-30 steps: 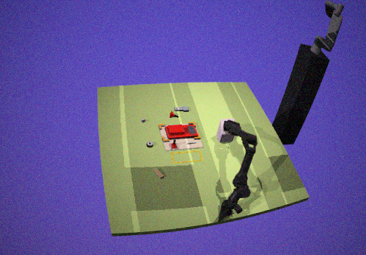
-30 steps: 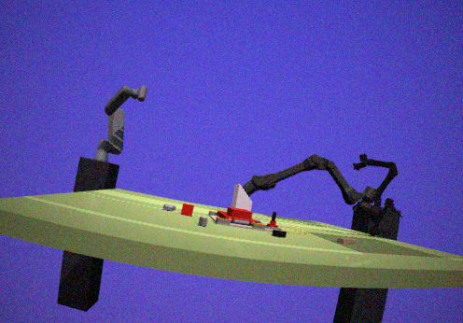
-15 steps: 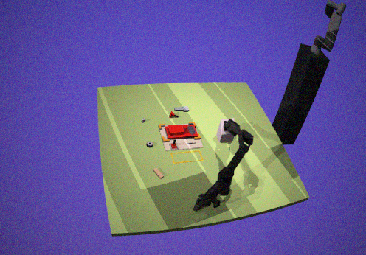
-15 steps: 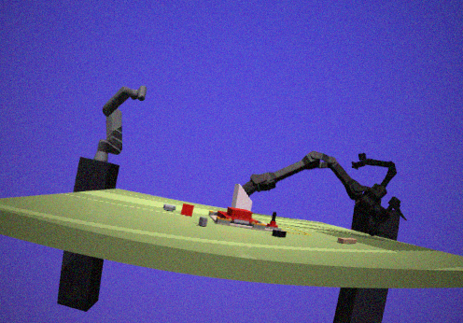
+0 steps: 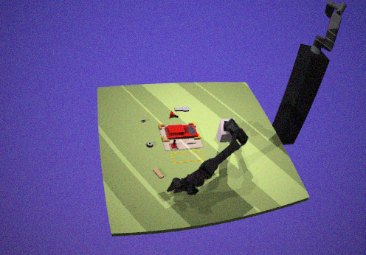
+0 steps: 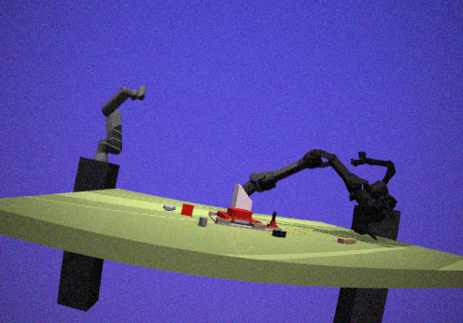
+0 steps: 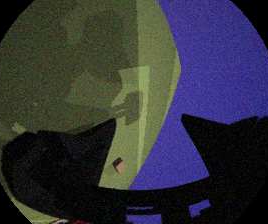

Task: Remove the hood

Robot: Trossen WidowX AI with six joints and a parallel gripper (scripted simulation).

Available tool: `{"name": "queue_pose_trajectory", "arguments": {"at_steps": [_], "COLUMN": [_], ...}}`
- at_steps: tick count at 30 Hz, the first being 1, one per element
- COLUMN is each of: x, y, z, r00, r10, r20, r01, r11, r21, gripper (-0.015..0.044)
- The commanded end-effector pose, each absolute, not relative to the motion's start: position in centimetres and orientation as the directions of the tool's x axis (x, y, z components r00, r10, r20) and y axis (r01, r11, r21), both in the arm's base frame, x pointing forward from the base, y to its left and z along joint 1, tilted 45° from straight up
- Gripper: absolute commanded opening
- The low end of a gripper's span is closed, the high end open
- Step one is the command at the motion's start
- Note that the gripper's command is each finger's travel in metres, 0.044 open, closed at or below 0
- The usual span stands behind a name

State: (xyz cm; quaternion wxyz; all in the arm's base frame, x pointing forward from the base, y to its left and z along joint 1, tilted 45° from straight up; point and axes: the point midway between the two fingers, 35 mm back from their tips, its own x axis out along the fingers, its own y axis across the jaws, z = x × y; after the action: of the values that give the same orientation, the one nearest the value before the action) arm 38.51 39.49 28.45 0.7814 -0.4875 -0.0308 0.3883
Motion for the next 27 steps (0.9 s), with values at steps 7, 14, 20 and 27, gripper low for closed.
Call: {"name": "queue_pose_trajectory", "arguments": {"at_steps": [7, 14, 20, 27], "x": [43.1, 45.1, 45.6, 45.1], "y": [33.3, 27.4, 21.9, 15.7], "z": [20.0, 14.3, 9.8, 5.4], "r00": [0.633, 0.539, 0.432, 0.311], "r10": [0.532, 0.455, 0.399, 0.349], "r20": [-0.562, -0.709, -0.809, -0.884], "r01": [-0.743, -0.842, -0.888, -0.888], "r11": [0.216, 0.267, 0.345, 0.439], "r21": [-0.633, -0.469, -0.305, -0.138], "gripper": [0.0440, 0.0440, 0.0440, 0.0440]}}
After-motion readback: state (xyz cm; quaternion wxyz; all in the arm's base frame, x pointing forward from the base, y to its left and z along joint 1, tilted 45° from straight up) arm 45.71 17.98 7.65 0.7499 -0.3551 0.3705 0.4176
